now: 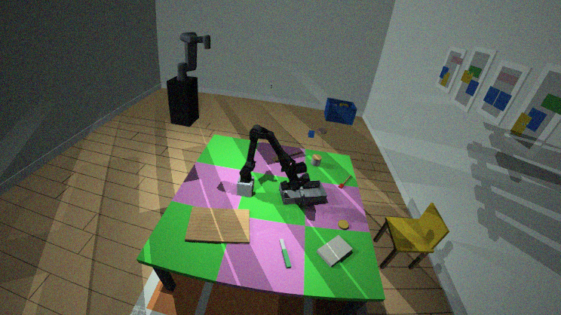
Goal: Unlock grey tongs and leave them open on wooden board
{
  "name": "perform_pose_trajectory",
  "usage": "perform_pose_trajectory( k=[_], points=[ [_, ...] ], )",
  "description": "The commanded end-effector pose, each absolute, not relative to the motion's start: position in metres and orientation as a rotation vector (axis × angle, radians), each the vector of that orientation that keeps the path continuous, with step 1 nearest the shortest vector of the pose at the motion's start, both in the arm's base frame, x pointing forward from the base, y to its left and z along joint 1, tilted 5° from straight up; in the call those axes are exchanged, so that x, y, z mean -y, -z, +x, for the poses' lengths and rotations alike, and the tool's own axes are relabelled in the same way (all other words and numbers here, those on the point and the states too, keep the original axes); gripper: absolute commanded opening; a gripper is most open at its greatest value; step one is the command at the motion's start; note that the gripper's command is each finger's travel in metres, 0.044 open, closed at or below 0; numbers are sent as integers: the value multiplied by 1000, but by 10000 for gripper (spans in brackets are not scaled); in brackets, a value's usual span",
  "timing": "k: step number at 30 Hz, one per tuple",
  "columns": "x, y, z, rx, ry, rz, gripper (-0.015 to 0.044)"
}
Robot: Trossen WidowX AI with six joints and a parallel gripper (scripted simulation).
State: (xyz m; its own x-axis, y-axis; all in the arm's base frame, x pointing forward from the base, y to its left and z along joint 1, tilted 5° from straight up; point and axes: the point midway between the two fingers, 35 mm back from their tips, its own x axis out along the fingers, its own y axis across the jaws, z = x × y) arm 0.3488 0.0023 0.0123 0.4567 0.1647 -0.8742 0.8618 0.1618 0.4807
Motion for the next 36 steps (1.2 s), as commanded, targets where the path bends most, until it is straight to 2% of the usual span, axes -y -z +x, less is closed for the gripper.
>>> perform_pose_trajectory(
  k=[1, 36],
  points=[
    [-7, -12, 354, -1015, 621, 1334, 260],
    [-15, 25, 379, -1015, 619, 1336, 260]
  ],
)
